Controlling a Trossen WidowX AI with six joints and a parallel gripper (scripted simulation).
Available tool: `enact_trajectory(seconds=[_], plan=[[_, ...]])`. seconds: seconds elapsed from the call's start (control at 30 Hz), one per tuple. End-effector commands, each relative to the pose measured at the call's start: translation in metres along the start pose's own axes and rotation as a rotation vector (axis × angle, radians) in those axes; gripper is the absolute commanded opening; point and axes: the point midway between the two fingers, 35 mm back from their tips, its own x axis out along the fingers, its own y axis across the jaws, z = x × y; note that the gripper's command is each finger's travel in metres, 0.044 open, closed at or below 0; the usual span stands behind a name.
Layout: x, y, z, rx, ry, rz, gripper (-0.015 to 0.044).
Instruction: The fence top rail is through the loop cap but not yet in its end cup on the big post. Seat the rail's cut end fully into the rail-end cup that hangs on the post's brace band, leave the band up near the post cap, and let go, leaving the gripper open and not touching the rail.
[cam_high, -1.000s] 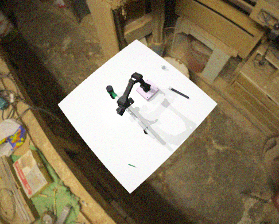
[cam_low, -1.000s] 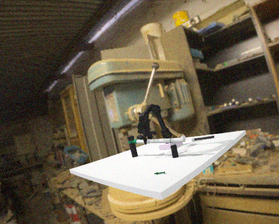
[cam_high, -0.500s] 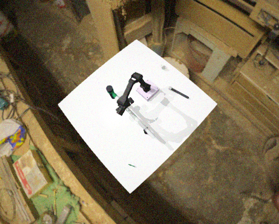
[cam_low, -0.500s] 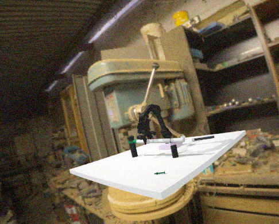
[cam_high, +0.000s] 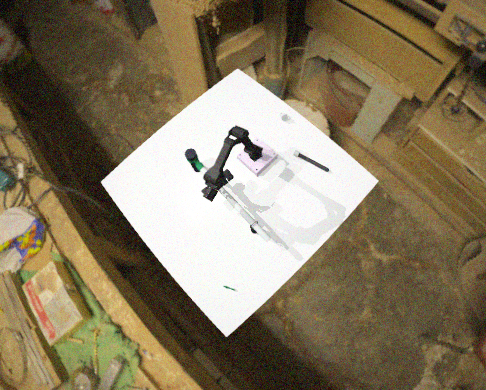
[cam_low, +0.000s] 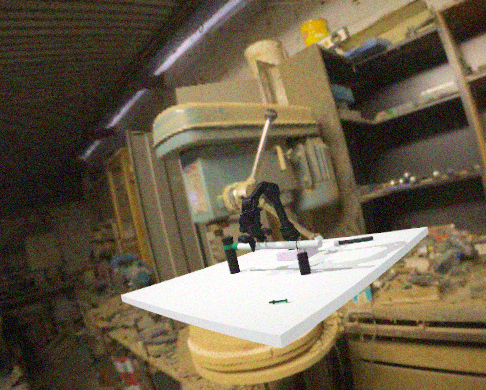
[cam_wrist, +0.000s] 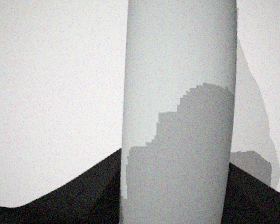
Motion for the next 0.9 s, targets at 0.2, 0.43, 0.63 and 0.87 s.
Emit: enact_trajectory(seconds=[0.2,0.43,0.63,0.87], plan=[[0.001,0.001,0.006,0.0,-0.001,0.002,0.0],[0.001,0.001,0.012,0.0,-0.002,0.002,0.0],[0.002,0.001,0.016,0.0,-0.002,0.002,0.0],[0.003,0.001,0.022,0.0,-0.003,0.002,0.0]])
